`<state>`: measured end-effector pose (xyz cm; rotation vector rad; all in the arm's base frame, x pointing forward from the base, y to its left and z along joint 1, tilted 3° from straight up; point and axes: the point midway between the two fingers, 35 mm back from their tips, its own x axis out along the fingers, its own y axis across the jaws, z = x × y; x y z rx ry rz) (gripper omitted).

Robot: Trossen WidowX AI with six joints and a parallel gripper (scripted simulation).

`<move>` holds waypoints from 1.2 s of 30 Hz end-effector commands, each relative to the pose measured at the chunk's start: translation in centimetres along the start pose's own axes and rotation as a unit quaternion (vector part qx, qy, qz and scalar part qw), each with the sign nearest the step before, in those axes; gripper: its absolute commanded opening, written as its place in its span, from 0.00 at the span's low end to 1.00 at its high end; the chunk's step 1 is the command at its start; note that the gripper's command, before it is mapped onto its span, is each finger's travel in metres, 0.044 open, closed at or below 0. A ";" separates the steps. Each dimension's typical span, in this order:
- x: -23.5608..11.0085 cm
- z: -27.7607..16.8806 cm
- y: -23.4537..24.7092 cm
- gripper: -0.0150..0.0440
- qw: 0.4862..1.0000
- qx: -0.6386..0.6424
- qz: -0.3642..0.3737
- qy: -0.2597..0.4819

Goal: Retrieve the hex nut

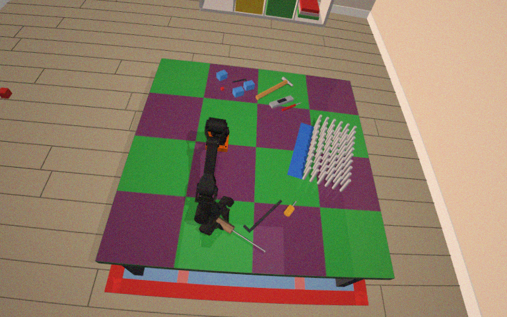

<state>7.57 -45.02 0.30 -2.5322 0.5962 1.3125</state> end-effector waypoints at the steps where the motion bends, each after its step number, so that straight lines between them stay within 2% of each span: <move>1: 0.0 0.0 0.0 0.49 1.000 0.003 -0.001 0.002; 3: 0.0 0.0 0.0 0.47 1.000 0.003 -0.001 0.002; 8: -0.4 -0.8 0.2 0.25 1.000 -0.031 0.002 0.003; 22: -7.0 -5.6 1.3 0.25 1.000 -0.026 0.006 0.006; 36: -13.8 -9.3 0.2 0.25 1.000 -0.001 0.000 0.000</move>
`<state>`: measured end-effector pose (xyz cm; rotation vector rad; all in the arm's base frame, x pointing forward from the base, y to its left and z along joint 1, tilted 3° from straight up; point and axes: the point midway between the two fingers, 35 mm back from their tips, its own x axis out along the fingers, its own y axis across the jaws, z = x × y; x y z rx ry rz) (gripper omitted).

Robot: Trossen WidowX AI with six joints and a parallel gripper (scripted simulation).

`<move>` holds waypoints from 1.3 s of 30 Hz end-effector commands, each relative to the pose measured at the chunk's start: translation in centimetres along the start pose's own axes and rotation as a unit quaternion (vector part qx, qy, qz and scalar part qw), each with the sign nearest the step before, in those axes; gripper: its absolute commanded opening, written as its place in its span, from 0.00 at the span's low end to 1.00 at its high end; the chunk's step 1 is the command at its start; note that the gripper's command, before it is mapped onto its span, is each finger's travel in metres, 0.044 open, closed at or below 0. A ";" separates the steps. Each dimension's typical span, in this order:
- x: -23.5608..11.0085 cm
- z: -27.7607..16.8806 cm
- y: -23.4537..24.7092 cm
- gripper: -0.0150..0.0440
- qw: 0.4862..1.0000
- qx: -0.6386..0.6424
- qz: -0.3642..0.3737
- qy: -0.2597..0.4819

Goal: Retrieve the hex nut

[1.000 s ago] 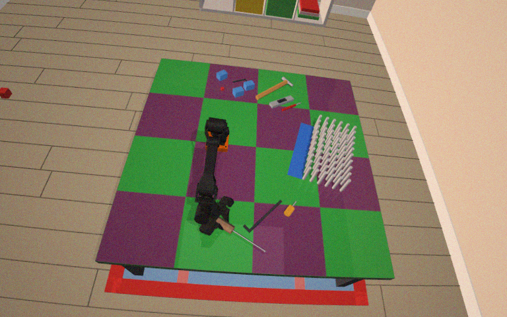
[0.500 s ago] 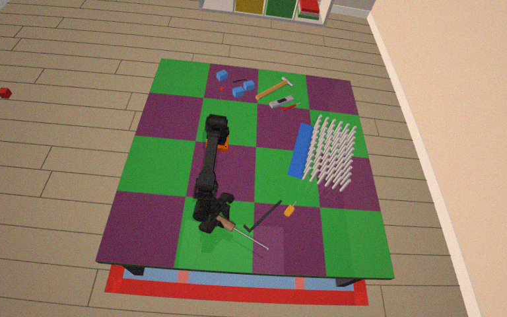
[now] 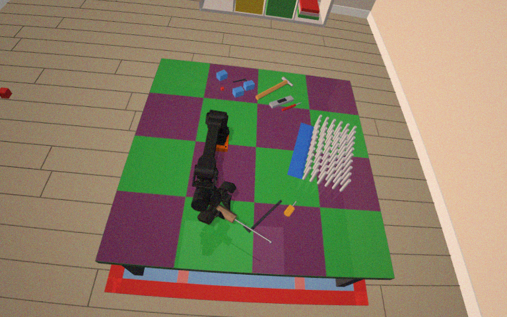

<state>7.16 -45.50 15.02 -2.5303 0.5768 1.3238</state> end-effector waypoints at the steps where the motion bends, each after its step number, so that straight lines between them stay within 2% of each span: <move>1: -1.9 -1.1 -0.3 0.25 1.000 0.003 0.005 0.004; 6: -1.9 -1.3 -0.5 0.25 1.000 -0.008 0.004 0.003; 14: -0.8 -3.4 -3.3 0.25 0.990 -0.139 -0.007 -0.009; 24: -0.5 -6.3 -6.9 0.25 0.976 -0.219 -0.014 -0.008; 39: 0.4 -9.1 -12.7 0.25 0.892 -0.450 -0.032 -0.016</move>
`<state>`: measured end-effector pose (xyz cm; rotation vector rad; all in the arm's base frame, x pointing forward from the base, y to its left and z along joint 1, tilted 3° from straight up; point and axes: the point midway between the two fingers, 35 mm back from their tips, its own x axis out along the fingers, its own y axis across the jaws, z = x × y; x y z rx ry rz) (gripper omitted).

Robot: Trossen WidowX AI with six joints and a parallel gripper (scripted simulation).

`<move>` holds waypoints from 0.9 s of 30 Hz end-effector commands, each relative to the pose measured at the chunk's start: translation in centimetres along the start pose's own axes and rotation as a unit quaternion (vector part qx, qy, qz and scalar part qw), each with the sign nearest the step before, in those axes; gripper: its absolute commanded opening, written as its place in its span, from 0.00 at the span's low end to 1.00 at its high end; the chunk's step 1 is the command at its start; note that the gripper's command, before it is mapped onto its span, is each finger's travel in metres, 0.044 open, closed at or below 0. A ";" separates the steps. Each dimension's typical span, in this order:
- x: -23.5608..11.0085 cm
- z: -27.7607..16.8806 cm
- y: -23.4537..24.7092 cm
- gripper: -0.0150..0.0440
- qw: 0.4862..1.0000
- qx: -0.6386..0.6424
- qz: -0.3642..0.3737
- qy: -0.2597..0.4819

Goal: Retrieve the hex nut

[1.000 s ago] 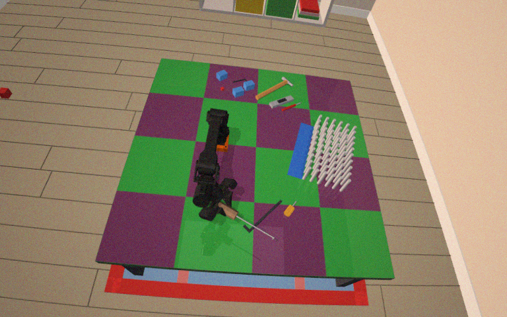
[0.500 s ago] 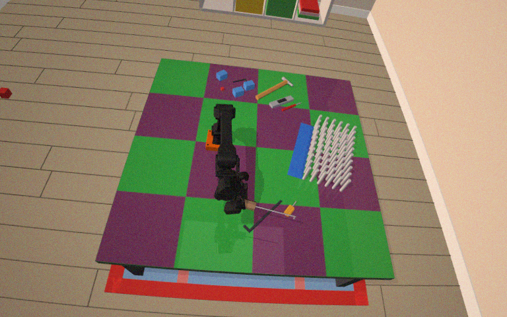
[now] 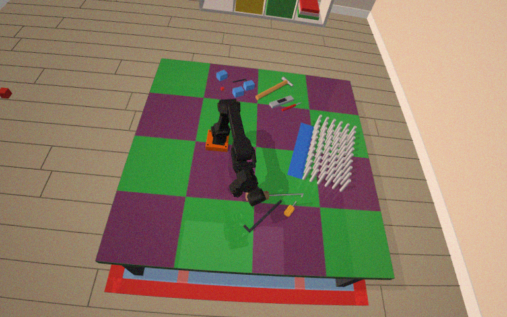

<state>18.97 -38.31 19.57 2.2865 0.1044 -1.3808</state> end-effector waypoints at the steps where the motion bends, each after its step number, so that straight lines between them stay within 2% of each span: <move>1: -0.1 -1.5 -0.4 0.25 0.998 -0.060 0.001 -0.002; 15: 0.6 -6.5 -2.7 0.25 0.958 -0.287 -0.015 -0.004; 27: 1.1 -10.4 -5.2 0.25 0.878 -0.477 -0.029 0.000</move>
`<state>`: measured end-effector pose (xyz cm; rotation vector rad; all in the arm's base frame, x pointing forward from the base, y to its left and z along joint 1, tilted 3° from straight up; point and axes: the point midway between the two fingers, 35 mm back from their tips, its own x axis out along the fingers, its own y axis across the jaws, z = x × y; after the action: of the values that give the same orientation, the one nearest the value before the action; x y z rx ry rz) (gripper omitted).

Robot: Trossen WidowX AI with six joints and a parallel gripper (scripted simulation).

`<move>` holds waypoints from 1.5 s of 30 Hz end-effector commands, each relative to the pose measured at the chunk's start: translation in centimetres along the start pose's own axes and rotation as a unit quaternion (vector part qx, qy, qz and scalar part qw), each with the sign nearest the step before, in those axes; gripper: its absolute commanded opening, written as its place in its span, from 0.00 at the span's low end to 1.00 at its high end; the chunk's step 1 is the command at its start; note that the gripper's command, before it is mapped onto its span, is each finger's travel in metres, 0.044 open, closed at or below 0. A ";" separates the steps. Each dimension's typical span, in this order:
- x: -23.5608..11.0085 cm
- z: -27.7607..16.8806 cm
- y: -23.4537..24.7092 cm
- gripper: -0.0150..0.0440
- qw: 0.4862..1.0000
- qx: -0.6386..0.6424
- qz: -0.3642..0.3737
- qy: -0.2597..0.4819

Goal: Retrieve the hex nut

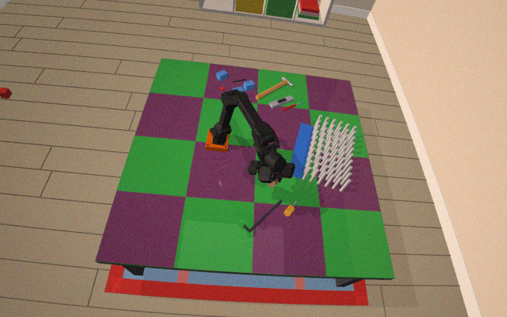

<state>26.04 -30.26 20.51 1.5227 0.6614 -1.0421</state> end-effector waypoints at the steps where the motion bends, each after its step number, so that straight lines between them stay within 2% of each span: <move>1: -0.1 -1.2 0.5 0.25 0.998 -0.061 0.000 -0.003; 12: 0.2 -5.1 1.4 0.25 0.969 -0.248 -0.008 0.002; 23: 0.3 -9.0 1.9 0.25 0.905 -0.426 -0.013 0.007; 34: 0.2 -12.8 2.0 0.25 0.809 -0.588 -0.014 0.012; 45: 0.0 -16.3 1.7 0.25 0.683 -0.730 -0.012 0.014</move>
<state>31.62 -15.58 20.91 0.1602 1.1174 -0.2423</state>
